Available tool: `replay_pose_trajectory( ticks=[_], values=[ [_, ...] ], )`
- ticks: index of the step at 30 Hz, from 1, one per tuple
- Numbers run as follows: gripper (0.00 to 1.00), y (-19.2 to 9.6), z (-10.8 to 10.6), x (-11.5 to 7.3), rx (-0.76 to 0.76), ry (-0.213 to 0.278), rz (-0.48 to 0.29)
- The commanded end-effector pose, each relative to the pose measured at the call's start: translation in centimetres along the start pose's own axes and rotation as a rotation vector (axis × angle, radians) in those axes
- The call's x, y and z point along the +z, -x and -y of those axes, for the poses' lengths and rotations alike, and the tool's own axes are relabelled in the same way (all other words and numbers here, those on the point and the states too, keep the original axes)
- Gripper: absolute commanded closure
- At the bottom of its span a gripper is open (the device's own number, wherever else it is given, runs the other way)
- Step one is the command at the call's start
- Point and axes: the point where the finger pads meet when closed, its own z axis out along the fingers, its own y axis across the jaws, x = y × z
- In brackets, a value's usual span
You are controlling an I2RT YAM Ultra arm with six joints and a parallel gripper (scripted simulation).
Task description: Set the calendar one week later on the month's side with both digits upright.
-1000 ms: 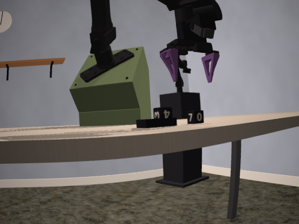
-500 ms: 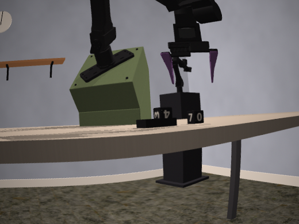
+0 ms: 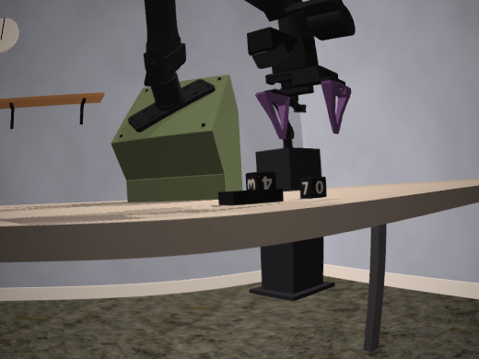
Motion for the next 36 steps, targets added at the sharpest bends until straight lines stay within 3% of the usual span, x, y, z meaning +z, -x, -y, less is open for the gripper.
replay_pose_trajectory(
  ticks=[1,6,11,12,36],
  values=[
    [0.00,-0.03,-0.39,-0.25,0.126,0.015,-0.002],
    [0.00,0.00,-0.34,-0.11,0.306,0.015,-0.004],
    [0.00,0.01,-0.33,-0.07,0.353,0.015,-0.004],
    [0.55,0.01,-0.33,-0.07,0.353,0.015,-0.004],
    [0.55,0.01,-0.33,-0.07,0.353,0.015,-0.004]
  ],
)
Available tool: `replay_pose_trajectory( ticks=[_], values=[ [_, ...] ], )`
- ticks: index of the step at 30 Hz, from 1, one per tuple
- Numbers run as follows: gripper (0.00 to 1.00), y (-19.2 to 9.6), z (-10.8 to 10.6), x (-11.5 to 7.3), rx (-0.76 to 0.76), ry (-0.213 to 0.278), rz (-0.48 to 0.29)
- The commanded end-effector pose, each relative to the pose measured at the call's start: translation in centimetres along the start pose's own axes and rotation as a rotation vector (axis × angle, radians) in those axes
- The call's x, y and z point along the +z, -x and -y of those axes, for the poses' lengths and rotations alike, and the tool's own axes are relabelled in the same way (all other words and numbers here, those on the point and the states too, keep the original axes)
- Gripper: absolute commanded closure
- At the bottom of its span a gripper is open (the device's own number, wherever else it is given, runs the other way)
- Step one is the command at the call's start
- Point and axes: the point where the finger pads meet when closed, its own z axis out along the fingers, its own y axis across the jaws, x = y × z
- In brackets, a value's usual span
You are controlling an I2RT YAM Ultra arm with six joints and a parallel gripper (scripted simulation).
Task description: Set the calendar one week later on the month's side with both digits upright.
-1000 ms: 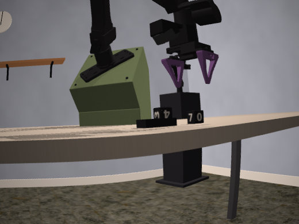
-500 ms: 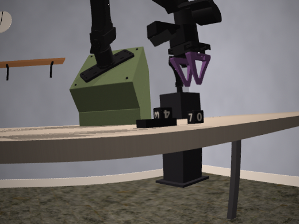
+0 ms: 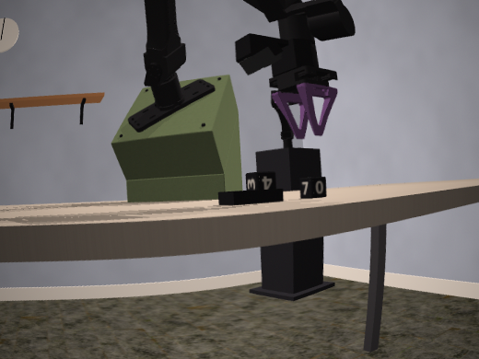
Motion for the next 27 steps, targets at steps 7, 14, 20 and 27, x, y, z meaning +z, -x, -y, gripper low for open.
replay_pose_trajectory(
  ticks=[7,14,20,27],
  values=[
    [0.55,-0.10,-0.19,-0.25,0.002,0.008,-0.004],
    [0.55,-0.10,-0.19,-0.22,0.002,0.008,-0.004],
    [0.55,-0.10,-0.19,-0.11,0.002,0.008,-0.004],
    [0.55,-0.11,-0.19,0.36,0.002,0.008,-0.004]
  ],
)
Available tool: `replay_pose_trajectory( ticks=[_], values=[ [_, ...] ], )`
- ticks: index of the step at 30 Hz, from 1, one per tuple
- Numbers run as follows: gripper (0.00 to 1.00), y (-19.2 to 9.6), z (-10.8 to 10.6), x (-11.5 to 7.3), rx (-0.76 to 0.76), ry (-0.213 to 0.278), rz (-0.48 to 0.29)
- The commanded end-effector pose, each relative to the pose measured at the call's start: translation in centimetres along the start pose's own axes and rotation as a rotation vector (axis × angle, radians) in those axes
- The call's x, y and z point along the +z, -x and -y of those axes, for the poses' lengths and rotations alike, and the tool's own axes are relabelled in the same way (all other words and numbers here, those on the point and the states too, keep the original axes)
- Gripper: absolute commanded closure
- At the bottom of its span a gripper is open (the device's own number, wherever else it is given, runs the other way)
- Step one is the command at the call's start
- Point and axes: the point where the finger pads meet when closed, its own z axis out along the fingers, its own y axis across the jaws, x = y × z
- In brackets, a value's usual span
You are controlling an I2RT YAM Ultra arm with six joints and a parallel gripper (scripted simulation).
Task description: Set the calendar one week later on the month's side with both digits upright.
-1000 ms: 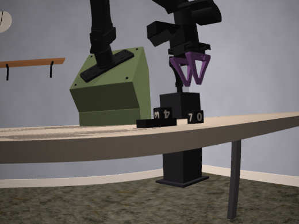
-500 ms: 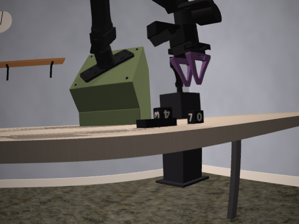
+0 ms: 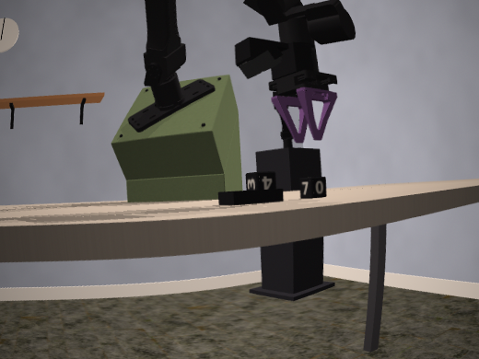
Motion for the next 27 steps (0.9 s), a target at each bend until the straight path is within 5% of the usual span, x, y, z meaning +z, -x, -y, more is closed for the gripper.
replay_pose_trajectory(
  ticks=[1,27],
  values=[
    [0.55,-0.2,-0.4,-0.2,0.004,0.016,-0.007],
    [0.55,-0.3,-0.4,3.0,0.004,0.016,-0.007]
  ],
)
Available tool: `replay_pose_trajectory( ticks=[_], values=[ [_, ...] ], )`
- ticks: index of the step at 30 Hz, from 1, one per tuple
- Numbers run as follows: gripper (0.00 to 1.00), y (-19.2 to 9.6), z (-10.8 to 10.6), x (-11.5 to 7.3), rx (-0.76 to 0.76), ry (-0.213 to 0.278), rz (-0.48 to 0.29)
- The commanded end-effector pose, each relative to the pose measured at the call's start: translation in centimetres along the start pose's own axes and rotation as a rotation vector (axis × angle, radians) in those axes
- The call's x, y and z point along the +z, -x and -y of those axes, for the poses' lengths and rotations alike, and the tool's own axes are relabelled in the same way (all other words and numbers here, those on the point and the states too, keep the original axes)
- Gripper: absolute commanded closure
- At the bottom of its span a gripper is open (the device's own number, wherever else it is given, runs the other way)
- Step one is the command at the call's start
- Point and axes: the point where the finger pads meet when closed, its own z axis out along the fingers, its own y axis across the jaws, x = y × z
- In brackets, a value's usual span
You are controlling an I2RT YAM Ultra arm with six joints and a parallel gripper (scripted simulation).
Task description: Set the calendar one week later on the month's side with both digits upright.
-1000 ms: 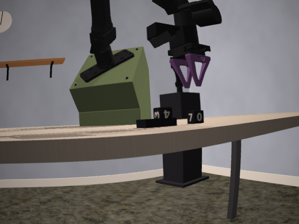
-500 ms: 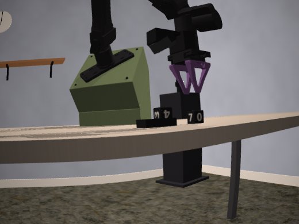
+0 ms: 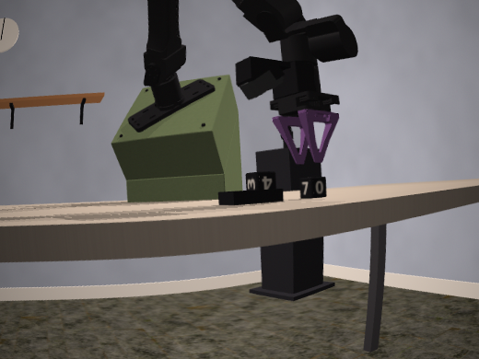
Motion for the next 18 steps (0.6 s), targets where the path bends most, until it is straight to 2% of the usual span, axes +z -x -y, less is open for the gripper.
replay_pose_trajectory(
  ticks=[1,18],
  values=[
    [0.55,-0.3,-0.6,-0.1,0.003,0.023,-0.009],
    [0.55,-0.3,-0.6,1.0,0.003,0.023,-0.009]
  ],
)
